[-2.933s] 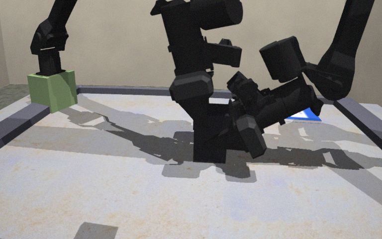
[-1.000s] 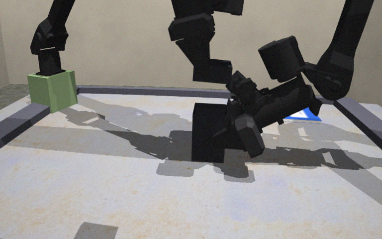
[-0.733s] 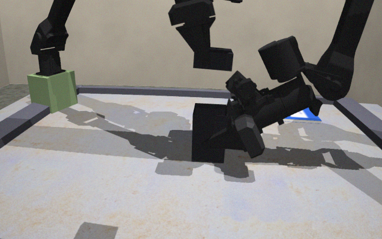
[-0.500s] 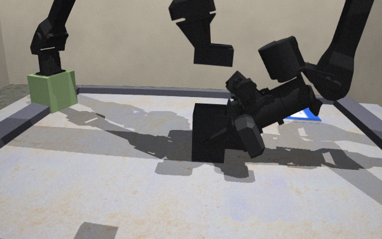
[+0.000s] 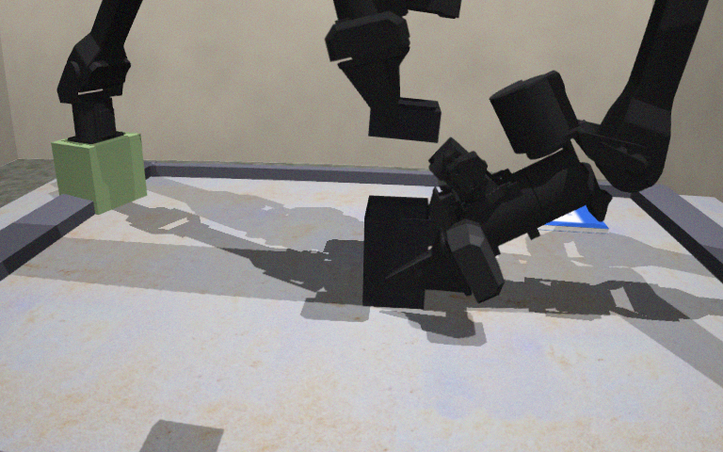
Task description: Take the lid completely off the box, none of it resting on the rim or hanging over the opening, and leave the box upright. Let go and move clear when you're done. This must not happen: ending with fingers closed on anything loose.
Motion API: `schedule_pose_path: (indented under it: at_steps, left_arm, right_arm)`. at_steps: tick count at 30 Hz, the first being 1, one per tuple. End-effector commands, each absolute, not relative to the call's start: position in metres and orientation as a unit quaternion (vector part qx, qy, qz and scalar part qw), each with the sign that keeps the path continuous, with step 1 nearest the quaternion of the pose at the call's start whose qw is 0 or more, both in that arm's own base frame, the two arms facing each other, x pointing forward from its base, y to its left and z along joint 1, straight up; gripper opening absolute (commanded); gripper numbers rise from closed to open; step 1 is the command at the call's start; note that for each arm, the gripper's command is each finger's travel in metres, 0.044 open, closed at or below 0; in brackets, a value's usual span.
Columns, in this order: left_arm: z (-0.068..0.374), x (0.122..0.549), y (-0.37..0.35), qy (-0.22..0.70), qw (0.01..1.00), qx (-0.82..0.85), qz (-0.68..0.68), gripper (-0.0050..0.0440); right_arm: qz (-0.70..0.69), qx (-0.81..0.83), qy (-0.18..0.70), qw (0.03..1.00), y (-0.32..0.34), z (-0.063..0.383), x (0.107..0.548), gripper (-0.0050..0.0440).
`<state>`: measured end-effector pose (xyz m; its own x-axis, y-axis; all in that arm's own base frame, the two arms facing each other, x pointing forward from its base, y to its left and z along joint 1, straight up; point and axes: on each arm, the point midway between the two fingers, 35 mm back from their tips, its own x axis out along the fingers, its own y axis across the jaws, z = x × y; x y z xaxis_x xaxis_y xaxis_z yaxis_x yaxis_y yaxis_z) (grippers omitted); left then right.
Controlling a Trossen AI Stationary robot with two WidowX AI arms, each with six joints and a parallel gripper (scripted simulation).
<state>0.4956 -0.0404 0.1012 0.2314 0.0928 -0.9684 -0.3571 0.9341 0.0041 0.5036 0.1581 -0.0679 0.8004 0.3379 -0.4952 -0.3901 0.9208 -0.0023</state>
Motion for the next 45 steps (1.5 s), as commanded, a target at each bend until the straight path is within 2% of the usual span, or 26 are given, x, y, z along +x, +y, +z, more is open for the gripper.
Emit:
schedule_pose_path:
  at_steps: [1, 3, 14, 24, 45]
  left_arm:
    - [0.104, 0.486, -0.012, 0.583, 0.791, -0.117, 0.142, -0.005]
    - [0.104, 0.486, -0.012, 0.583, 0.791, -0.117, 0.142, -0.005]
    - [0.044, 0.457, 0.063, 0.583, 0.791, -0.114, 0.144, -0.005]
    - [-0.005, 0.437, 0.11, 0.595, 0.782, -0.113, 0.145, -0.005]
    - [-0.037, 0.438, 0.111, 0.595, 0.782, -0.112, 0.146, -0.005]
  right_arm:
    - [0.193, -0.05, 0.236, 0.951, 0.155, -0.047, 0.499, 0.044]
    - [0.193, -0.05, 0.236, 0.951, 0.155, -0.047, 0.499, 0.044]
    - [0.194, -0.052, 0.239, 0.95, 0.127, -0.014, 0.435, 0.044]
    - [0.193, -0.052, 0.24, 0.95, 0.127, -0.014, 0.433, 0.044]
    - [0.193, -0.051, 0.243, 0.949, 0.128, -0.017, 0.434, 0.044]
